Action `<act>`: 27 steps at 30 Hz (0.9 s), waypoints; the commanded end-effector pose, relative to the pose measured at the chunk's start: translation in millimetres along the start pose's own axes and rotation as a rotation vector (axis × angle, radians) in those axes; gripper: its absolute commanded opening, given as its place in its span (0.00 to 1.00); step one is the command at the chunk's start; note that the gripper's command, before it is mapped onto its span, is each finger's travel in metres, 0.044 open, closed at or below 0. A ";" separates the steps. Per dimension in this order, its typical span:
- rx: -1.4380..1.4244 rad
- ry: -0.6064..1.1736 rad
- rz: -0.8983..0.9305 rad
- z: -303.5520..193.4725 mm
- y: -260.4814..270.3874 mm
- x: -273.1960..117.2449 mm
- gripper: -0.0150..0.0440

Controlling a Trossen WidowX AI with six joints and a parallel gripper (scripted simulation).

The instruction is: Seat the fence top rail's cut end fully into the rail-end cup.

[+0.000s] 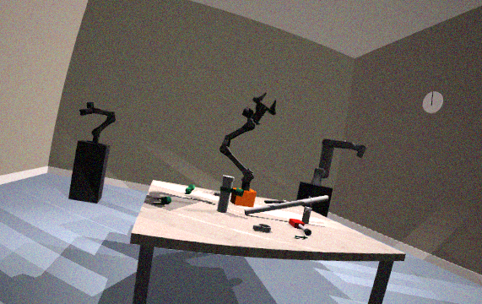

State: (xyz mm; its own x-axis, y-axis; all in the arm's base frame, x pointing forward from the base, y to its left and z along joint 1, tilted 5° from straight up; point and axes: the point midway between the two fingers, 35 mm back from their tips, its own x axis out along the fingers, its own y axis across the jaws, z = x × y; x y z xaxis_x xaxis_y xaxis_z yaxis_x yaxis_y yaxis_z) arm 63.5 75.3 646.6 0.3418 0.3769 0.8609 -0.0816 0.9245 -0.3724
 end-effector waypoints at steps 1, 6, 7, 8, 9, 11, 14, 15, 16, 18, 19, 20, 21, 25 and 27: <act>-0.010 0.175 0.128 -55.3 49.5 5.7 1.00; -0.020 0.359 0.222 -114.2 84.6 -0.4 1.00; -0.021 0.397 0.237 -126.5 90.3 -3.0 1.00; -0.021 0.433 0.250 -137.5 95.0 -5.7 1.00; -0.021 0.466 0.262 -147.8 99.1 -8.5 1.00; -0.014 0.521 0.279 -163.8 105.3 -13.7 1.00; 0.010 0.633 0.307 -193.8 116.3 -26.1 1.00; 0.019 0.674 0.315 -204.6 119.7 -31.3 1.00; 0.029 0.716 0.322 -215.3 122.8 -36.9 1.00; 0.048 0.802 0.332 -236.3 128.2 -49.1 1.00; 0.059 0.853 0.336 -248.3 130.8 -57.0 1.00; 0.073 0.913 0.339 -261.9 133.4 -66.7 1.00; 0.087 0.974 0.340 -275.2 135.5 -77.0 1.00; 0.142 1.208 0.323 -320.6 139.1 -120.8 1.00; 0.170 1.329 0.303 -340.4 138.7 -145.6 1.00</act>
State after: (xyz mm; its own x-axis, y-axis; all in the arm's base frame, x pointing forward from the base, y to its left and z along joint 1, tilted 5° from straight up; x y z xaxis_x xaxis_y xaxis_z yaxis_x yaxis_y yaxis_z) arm 298.6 149.4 406.7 0.9103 0.4095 -0.0602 -0.3921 0.8067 -0.4421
